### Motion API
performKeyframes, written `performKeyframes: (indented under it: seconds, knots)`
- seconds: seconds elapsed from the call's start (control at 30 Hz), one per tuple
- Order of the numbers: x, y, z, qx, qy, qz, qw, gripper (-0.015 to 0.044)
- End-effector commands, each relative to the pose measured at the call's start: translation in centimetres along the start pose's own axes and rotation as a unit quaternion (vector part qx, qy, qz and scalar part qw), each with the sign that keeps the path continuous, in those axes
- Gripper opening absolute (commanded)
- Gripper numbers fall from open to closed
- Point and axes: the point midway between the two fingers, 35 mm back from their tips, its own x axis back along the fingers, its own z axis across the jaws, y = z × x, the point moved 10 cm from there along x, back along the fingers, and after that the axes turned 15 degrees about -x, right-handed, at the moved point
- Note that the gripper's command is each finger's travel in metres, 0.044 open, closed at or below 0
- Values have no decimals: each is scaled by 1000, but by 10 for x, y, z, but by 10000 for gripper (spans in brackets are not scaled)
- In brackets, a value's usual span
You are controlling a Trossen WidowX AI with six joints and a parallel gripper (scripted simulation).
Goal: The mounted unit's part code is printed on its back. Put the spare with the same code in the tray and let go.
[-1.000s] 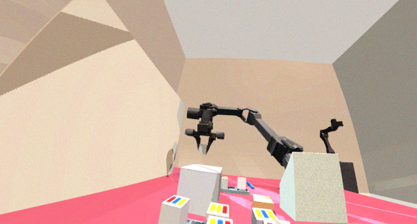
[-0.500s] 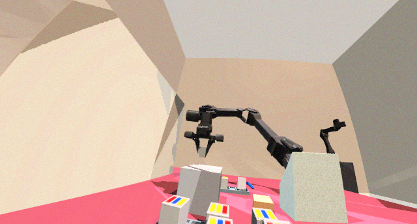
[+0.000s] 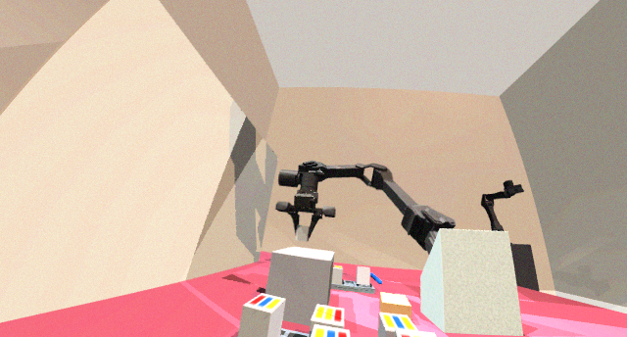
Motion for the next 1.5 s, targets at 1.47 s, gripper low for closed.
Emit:
performKeyframes:
  seconds: [1.47]
  knots:
    - [-40,-1,-1,2,-3,2,1000,0]
